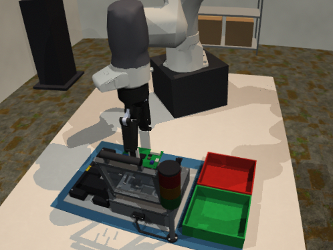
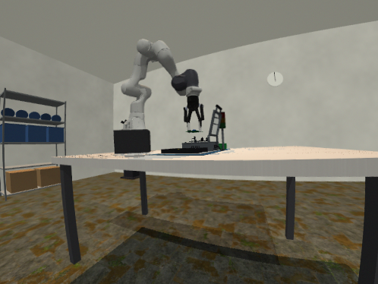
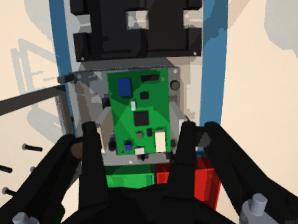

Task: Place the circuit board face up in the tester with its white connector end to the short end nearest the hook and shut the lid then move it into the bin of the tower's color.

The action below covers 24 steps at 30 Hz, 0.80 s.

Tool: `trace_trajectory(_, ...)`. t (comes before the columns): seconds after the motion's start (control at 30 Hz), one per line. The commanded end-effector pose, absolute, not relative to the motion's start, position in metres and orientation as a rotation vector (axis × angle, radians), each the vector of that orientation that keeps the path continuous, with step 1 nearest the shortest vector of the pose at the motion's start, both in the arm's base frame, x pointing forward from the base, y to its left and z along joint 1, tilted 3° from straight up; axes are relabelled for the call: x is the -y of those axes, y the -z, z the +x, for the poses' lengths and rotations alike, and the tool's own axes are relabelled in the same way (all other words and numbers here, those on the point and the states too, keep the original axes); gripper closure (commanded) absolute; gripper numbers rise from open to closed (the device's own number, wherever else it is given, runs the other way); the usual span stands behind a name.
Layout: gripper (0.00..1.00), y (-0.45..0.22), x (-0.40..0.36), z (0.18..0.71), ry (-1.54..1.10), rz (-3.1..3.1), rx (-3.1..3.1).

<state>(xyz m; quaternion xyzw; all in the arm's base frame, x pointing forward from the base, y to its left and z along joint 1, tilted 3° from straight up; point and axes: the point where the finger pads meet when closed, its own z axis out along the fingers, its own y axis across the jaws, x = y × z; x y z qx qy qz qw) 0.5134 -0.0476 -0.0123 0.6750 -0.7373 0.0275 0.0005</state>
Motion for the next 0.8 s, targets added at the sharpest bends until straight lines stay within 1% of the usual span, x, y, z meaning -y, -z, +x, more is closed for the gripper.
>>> trace_trajectory(0.0, 0.54, 0.012, 0.039, 0.516, -0.083, 2.067, 2.355)
trace_trajectory(0.77, 0.54, 0.011, 0.015, 0.527, -0.083, 2.067, 2.355)
